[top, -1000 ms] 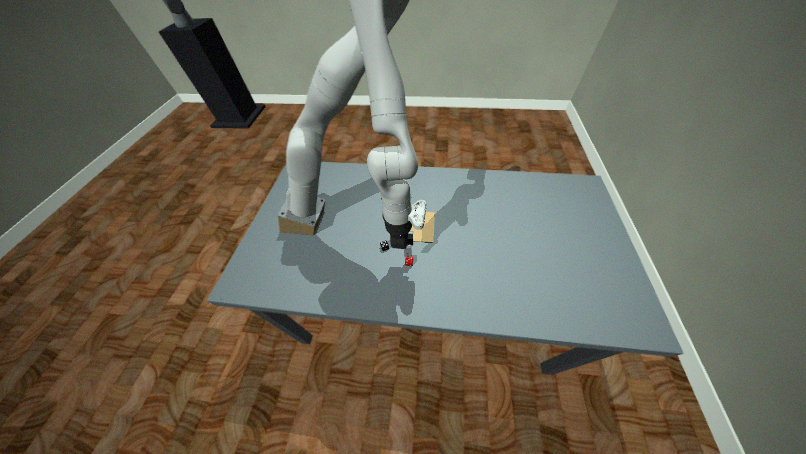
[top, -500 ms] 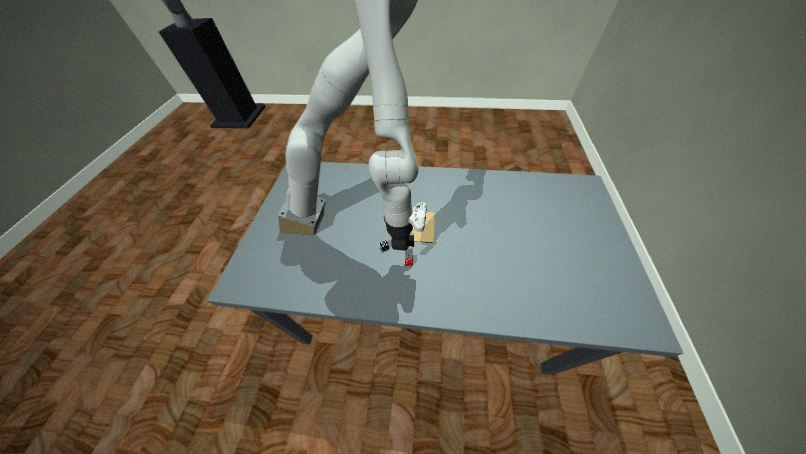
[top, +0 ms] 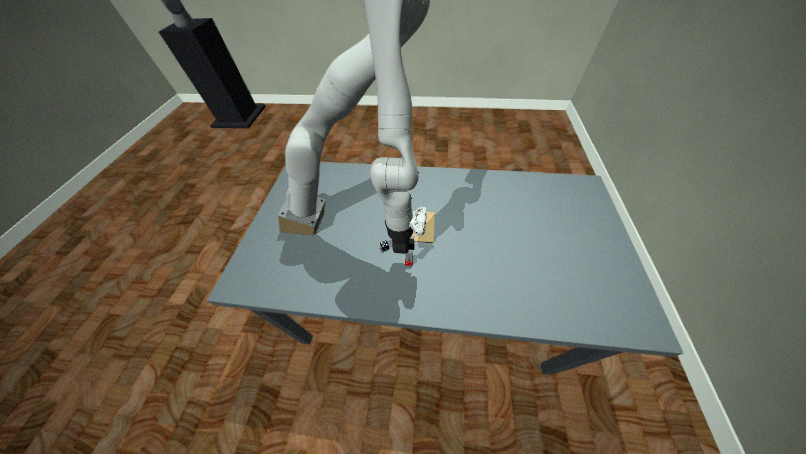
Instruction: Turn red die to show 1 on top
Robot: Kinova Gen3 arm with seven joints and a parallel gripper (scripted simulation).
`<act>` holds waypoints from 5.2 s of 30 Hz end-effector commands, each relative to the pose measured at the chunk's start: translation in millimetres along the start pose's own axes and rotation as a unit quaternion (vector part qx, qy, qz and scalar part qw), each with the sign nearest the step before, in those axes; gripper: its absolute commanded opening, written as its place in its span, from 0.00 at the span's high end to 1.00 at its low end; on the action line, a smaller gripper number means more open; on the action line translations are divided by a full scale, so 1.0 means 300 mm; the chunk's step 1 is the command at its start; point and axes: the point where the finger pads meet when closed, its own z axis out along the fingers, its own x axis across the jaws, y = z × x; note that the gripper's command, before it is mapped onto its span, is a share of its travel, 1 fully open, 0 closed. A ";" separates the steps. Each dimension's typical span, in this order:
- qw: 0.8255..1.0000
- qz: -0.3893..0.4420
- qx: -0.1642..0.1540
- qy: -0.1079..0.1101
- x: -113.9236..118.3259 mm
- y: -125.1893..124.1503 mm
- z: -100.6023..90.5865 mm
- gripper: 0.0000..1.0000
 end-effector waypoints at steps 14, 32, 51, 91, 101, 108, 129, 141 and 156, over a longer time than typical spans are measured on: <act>1.000 0.001 -0.005 0.003 0.010 0.016 0.058 0.21; 1.000 0.001 -0.005 0.003 0.010 0.016 0.066 0.21; 1.000 0.001 -0.005 0.003 0.010 0.016 0.066 0.21; 1.000 0.001 -0.005 0.003 0.012 0.024 0.066 0.21; 1.000 0.001 -0.005 0.003 0.012 0.024 0.066 0.21; 1.000 0.001 -0.005 0.003 0.012 0.024 0.066 0.21; 1.000 0.001 -0.005 0.003 0.012 0.024 0.117 0.21; 1.000 0.001 -0.005 0.003 0.012 0.025 0.168 0.21; 1.000 0.001 -0.005 0.003 0.012 0.025 0.169 0.21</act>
